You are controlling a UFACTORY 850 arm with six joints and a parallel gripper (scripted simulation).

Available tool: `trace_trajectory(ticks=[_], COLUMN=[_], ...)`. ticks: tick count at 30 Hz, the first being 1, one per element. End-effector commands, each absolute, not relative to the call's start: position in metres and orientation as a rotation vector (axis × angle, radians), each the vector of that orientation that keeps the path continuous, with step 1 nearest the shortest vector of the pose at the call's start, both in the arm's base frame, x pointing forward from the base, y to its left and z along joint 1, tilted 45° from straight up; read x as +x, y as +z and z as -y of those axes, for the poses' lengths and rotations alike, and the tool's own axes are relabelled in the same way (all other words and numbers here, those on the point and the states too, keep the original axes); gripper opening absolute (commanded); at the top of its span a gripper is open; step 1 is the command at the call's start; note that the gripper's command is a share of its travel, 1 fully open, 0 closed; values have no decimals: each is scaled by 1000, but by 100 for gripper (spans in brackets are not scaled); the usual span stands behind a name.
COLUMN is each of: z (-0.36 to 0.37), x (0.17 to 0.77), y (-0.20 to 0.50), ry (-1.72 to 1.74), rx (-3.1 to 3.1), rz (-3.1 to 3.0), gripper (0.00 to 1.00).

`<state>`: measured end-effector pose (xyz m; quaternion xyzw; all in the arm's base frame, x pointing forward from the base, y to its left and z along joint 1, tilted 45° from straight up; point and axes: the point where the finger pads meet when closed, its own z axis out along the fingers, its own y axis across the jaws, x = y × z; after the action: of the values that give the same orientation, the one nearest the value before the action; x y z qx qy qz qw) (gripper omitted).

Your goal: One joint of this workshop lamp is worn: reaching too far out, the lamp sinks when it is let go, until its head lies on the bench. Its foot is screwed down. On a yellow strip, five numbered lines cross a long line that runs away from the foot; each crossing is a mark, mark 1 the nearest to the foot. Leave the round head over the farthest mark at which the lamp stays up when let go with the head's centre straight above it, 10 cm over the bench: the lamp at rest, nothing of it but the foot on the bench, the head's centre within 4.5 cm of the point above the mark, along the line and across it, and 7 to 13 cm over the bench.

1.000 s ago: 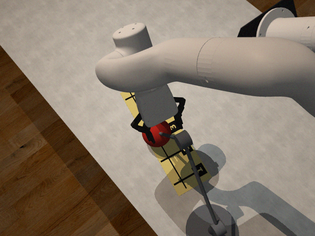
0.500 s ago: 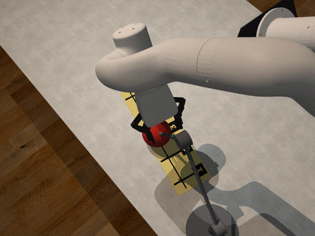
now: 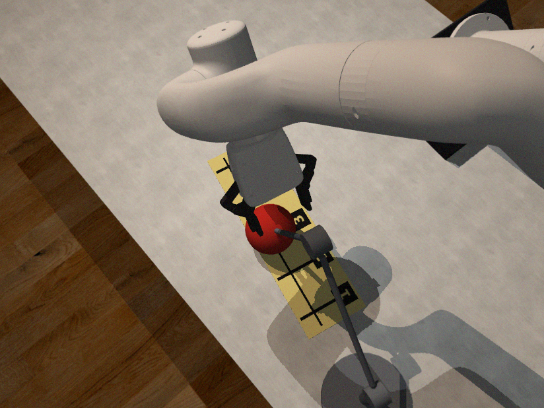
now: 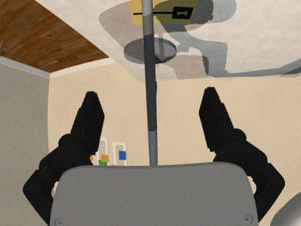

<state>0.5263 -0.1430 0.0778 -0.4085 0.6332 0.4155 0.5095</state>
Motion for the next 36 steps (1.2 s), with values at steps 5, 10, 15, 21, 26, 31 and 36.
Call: trace_trajectory(ticks=[5,10,15,21,26,31,36], z=[180,190,208,229,232,229,227], x=[515,512,506,499,498,499,499], y=[84,85,88,91,91,91,90], ry=[999,999,999,998,998,998,997], rx=[-985,-985,-984,-984,-984,-984,-984], rz=[-1524,-1524,-1525,-1525,-1525,-1525,-1525], gripper=[100,100,100,100,100,100,100])
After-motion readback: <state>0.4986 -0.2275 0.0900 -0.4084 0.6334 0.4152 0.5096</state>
